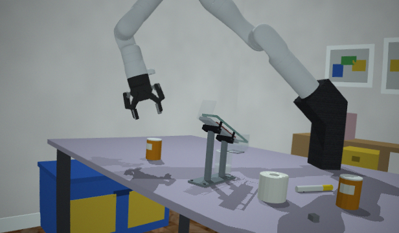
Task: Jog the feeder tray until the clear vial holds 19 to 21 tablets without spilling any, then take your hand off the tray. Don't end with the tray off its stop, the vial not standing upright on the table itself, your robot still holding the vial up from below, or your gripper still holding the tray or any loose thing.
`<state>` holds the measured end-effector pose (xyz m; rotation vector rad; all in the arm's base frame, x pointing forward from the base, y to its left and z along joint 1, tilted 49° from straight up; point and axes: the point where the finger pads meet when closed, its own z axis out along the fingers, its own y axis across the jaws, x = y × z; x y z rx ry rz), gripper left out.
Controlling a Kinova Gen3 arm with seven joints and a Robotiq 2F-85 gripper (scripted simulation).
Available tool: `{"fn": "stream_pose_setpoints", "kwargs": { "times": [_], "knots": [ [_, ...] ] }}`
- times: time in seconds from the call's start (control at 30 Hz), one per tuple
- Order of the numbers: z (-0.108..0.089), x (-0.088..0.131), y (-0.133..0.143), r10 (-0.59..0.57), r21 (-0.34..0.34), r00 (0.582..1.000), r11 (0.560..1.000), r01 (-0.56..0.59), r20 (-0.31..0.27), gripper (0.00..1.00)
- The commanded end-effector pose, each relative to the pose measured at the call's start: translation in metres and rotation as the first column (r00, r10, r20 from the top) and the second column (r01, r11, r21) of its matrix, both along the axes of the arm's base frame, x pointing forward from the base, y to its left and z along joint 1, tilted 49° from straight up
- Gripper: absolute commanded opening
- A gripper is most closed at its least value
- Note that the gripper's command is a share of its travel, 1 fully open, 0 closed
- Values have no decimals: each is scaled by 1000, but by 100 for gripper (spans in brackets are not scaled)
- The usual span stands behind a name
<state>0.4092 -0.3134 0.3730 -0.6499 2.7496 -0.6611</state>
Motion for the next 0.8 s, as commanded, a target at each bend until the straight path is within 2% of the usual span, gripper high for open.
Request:
{"fn": "stream_pose_setpoints", "kwargs": {
  "times": [0.0,0.53,0.57,0.77],
  "knots": [
    [1,0,0,0,-1,1000,1000,0,1,100],
    [1,0,0,0,-1,1000,1000,0,1,100],
    [1,0,0,0,-1,1000,1000,0,1,0],
    [1,0,1,4,-1,1000,1000,-4,0,0]
  ]
}}
